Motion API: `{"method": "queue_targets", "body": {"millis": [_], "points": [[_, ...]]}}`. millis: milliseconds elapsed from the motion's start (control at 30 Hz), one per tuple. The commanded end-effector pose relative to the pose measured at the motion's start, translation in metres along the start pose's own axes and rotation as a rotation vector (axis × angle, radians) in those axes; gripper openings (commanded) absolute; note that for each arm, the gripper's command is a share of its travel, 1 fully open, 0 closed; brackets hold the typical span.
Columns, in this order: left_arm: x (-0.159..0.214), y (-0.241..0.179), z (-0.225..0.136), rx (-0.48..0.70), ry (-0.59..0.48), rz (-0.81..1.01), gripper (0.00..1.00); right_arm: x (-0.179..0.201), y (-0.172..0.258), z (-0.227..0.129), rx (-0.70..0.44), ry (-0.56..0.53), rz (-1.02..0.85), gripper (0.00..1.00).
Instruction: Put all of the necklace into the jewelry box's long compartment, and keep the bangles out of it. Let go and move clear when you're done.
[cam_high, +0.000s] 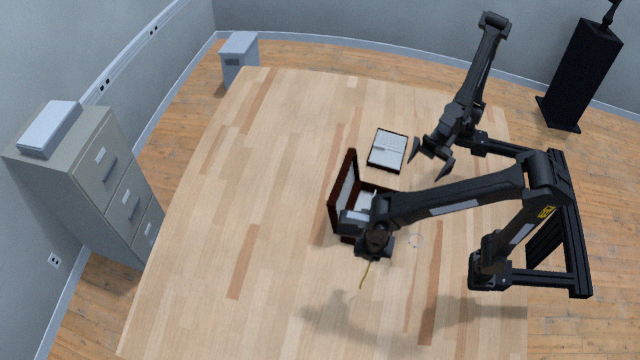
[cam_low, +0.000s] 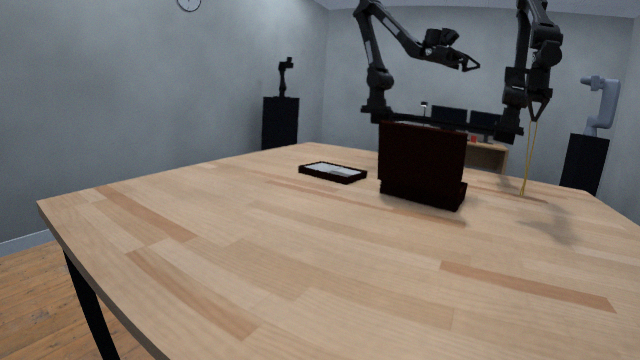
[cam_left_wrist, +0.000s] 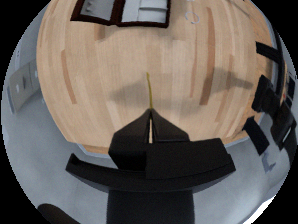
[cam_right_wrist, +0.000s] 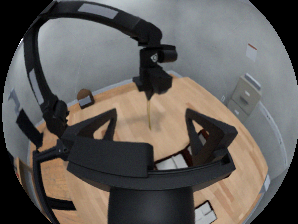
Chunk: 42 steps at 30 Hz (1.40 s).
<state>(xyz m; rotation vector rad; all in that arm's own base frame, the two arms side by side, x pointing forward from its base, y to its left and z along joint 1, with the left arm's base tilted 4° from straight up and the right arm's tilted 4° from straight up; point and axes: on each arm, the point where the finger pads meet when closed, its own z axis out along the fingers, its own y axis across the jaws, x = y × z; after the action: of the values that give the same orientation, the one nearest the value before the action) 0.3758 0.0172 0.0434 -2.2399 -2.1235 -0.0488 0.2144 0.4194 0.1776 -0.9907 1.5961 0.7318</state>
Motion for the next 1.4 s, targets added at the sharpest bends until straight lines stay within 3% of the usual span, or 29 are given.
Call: {"method": "queue_targets", "body": {"millis": [0, 167, 367, 500, 567, 833, 1033, 1233, 1367], "points": [[-0.005, 0.019, -0.013, -0.055, 0.004, -0.004, 0.00, -0.014, -0.005, 0.001, 0.013, -0.013, 0.020, 1.00], [-0.013, 0.019, -0.019, -0.091, -0.001, -0.012, 0.00, -0.049, -0.030, -0.022, 0.074, 0.008, 0.045, 1.00], [-0.039, 0.015, -0.013, -0.143, -0.006, -0.020, 0.00, -0.083, -0.072, -0.102, 0.206, 0.090, 0.087, 1.00], [-0.062, 0.019, -0.014, -0.207, -0.011, -0.023, 0.00, -0.091, -0.087, -0.153, 0.274, 0.128, 0.108, 1.00], [-0.062, 0.019, -0.014, -0.207, -0.011, -0.023, 0.00, -0.091, -0.087, -0.153, 0.274, 0.128, 0.108, 1.00], [-0.120, 0.026, -0.014, -0.353, -0.029, -0.008, 0.00, -0.087, -0.099, -0.238, 0.376, 0.183, 0.138, 1.00], [-0.157, 0.031, -0.007, -0.429, -0.031, 0.009, 0.00, -0.082, -0.101, -0.264, 0.408, 0.196, 0.146, 1.00], [-0.180, 0.035, -0.010, -0.496, -0.038, 0.018, 0.00, -0.082, -0.102, -0.264, 0.410, 0.207, 0.135, 1.00], [-0.207, 0.038, -0.009, -0.561, -0.040, 0.030, 0.00, -0.058, -0.102, -0.255, 0.407, 0.228, 0.128, 1.00]]}}
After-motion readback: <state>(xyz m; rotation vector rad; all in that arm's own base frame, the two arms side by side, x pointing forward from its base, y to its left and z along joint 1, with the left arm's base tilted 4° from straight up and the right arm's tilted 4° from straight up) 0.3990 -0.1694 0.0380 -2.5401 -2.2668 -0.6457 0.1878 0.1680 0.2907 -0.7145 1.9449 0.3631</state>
